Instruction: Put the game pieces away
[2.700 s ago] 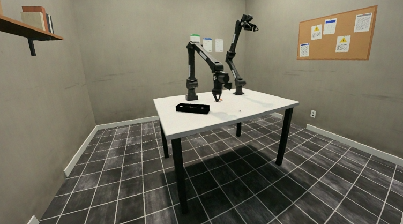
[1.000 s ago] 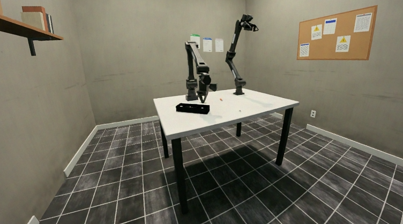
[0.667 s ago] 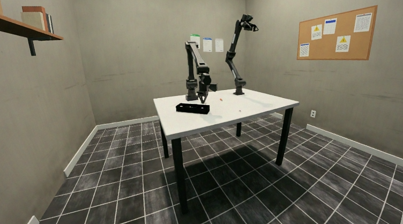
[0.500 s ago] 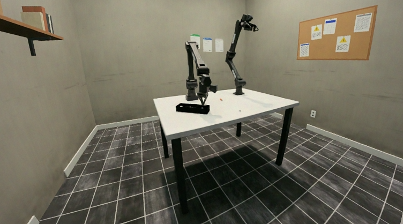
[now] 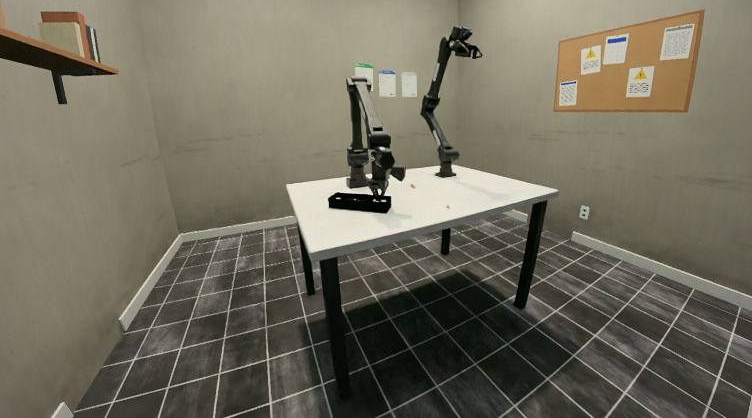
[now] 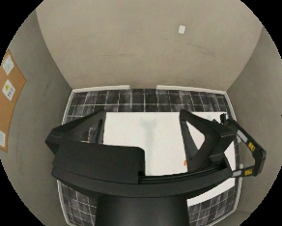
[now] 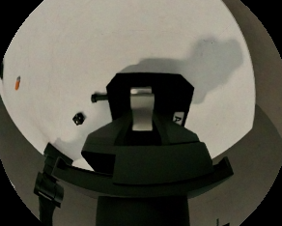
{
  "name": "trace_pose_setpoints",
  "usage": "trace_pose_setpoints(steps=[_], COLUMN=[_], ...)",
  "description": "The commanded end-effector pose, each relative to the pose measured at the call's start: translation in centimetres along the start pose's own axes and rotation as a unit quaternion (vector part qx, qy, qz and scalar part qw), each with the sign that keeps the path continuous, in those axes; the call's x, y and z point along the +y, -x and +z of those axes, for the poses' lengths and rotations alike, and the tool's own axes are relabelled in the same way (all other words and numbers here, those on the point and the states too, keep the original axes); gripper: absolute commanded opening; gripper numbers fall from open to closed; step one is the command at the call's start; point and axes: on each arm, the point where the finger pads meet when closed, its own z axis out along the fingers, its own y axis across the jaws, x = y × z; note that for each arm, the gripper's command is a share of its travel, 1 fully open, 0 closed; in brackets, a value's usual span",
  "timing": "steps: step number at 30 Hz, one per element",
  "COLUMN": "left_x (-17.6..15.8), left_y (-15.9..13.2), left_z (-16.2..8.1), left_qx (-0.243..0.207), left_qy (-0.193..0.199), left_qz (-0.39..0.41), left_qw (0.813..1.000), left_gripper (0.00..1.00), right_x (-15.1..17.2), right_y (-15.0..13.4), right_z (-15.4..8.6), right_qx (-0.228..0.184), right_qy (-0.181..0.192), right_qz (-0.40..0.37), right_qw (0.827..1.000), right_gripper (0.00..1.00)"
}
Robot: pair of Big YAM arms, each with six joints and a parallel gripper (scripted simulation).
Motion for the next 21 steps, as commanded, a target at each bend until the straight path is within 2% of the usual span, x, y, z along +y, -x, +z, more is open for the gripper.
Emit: trace_pose_setpoints(steps=[1, 4, 8, 9, 14, 15, 21], left_x=[0.2, 0.2, 0.2, 0.2, 0.2, 0.2, 0.2], left_y=[0.6, 0.6, 0.6, 0.6, 0.6, 0.6, 0.6], left_z=[-1.6, -1.6, -1.6, -1.6, -1.6, -1.6, -1.6], left_qx=[-0.015, -0.015, -0.015, -0.015, -0.015, -0.015, -0.015], left_qy=[0.002, 0.002, 0.002, 0.002, 0.002, 0.002, 0.002], left_qz=[0.002, 0.002, 0.002, 0.002, 0.002, 0.002, 0.002], left_qw=[1.0, 1.0, 1.0, 1.0, 1.0, 1.0, 1.0], left_gripper=[1.0, 1.0, 1.0, 1.0, 1.0, 1.0, 1.0], right_x=[-0.2, 0.1, 0.0, -1.0, -0.9, -0.9, -0.9], right_y=[0.5, 0.3, 0.4, 0.8, 0.7, 0.7, 0.7], right_z=[-0.4, 1.0, 0.0, -0.4, -0.4, -0.4, -0.4], right_qx=[-0.008, -0.001, -0.006, -0.01, -0.01, -0.01, -0.01], right_qy=[-0.012, -0.002, -0.009, -0.014, -0.014, -0.014, -0.014], right_qz=[-0.002, -0.002, -0.002, 0.0, 0.0, 0.0, 0.0], right_qw=[1.0, 1.0, 1.0, 1.0, 1.0, 1.0, 1.0], right_gripper=[0.2, 0.2, 0.2, 0.2, 0.2, 0.31, 0.31])
